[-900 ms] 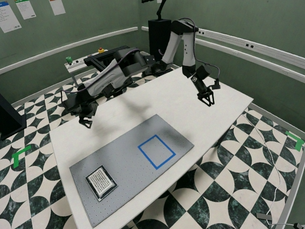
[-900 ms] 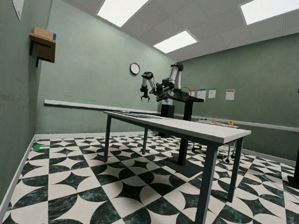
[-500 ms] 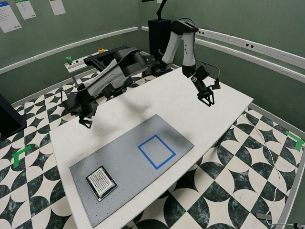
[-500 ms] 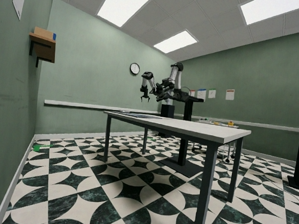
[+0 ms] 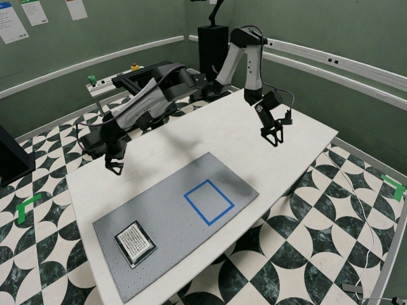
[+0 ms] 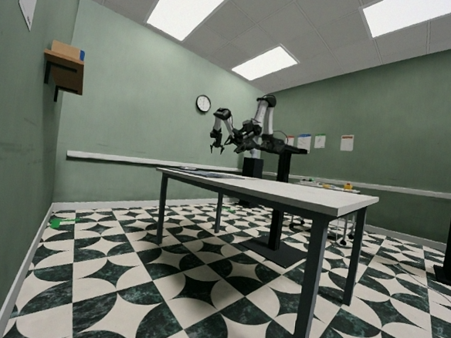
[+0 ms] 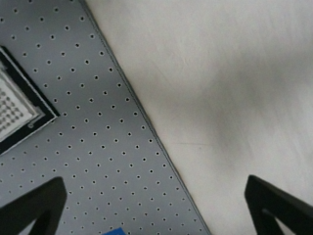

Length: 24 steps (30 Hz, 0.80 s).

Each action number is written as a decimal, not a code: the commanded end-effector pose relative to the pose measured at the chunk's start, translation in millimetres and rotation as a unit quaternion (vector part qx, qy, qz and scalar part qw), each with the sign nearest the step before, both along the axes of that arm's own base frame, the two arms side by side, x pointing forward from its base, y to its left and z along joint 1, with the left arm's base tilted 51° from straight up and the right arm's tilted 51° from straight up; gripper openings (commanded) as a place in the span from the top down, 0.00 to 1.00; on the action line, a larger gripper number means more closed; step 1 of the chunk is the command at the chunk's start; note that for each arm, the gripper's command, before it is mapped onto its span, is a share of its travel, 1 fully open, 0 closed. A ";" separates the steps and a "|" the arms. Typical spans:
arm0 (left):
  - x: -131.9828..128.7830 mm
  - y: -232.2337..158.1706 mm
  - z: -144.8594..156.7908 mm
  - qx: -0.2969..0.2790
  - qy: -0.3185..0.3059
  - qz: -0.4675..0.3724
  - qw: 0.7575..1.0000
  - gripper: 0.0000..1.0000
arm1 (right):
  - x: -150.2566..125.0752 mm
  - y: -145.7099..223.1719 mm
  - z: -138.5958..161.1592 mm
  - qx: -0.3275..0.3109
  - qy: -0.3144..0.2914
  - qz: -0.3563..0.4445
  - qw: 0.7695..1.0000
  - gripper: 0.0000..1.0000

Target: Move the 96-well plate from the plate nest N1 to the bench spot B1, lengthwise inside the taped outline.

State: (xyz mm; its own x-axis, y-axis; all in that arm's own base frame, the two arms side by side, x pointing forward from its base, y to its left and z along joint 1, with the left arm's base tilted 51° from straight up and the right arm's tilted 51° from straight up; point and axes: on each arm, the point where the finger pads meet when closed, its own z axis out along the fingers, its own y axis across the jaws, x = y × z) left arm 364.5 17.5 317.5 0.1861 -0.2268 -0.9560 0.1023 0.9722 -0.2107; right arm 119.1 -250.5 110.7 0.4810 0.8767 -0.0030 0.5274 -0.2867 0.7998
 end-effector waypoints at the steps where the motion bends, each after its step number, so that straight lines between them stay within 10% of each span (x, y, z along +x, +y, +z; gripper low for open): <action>1: 15.3 -13.4 10.4 0.043 0.016 -0.006 0.999 0.00 | 20.9 -29.8 39.3 -0.130 -0.015 0.077 0.988 0.00; 7: 32.4 -32.9 12.9 0.077 0.036 -0.026 0.996 0.00 | 39.9 -44.2 67.5 -0.220 -0.015 0.140 0.965 0.00; 22: 90.4 -157.6 -6.2 0.305 0.135 -0.150 0.931 0.00 | 134.6 -91.4 132.4 -0.520 0.094 0.367 0.766 0.00; 24: 90.4 -157.6 -6.2 0.305 0.135 -0.150 0.931 0.00 | 134.6 -91.4 132.4 -0.520 0.094 0.367 0.766 0.00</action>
State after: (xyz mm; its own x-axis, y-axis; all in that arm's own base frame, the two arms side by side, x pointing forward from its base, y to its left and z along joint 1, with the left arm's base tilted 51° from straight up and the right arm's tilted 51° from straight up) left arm 449.3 -129.3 313.2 -0.0127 0.2478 -0.9687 0.3871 0.8945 0.2237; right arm 248.8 -330.2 240.5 -0.1401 0.5113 -0.8479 0.3807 0.8183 0.4305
